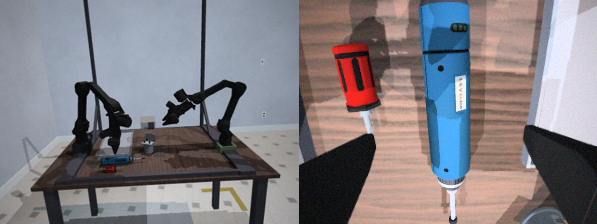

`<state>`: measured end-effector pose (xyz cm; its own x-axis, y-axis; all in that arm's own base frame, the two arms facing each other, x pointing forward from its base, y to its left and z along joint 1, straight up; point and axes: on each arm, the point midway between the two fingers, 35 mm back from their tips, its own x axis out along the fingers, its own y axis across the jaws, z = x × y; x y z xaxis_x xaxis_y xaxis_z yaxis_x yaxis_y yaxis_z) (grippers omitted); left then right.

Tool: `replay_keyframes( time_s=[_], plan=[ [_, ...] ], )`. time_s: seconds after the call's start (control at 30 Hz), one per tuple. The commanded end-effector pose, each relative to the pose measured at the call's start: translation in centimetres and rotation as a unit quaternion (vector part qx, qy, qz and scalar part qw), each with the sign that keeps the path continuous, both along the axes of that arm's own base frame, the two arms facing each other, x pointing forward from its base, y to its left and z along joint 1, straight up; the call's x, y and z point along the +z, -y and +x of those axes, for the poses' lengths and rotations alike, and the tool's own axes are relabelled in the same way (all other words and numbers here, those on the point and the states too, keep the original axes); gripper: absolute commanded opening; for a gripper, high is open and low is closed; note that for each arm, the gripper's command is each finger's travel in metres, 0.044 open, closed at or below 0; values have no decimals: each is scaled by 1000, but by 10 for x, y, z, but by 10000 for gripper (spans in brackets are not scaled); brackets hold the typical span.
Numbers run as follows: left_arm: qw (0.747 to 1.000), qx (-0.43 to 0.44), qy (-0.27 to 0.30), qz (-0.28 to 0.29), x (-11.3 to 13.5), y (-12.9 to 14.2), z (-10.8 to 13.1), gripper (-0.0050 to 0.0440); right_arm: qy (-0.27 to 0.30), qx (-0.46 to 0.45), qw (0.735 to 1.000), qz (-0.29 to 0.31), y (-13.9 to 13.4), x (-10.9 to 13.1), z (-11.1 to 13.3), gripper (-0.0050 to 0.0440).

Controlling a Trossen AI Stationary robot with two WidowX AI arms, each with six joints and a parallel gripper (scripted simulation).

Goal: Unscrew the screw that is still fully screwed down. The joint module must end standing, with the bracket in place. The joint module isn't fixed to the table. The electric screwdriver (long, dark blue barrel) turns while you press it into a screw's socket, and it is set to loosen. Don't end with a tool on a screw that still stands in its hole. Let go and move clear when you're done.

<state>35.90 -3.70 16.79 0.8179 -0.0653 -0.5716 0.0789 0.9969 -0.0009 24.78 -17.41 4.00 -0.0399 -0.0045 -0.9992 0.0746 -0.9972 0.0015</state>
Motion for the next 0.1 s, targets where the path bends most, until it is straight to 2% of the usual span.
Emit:
replay_keyframes(
  time_s=[0.0, 0.07],
  plan=[
    [1000, 0, 10, -1, 8, 0, 2, 440, 7, 0, 1000, -5, 2, 5, 3, 440],
    [1000, 0, 10, -1, 8, 0, 2, 440, 7, 0, 1000, -5, 2, 5, 3, 440]
  ],
)
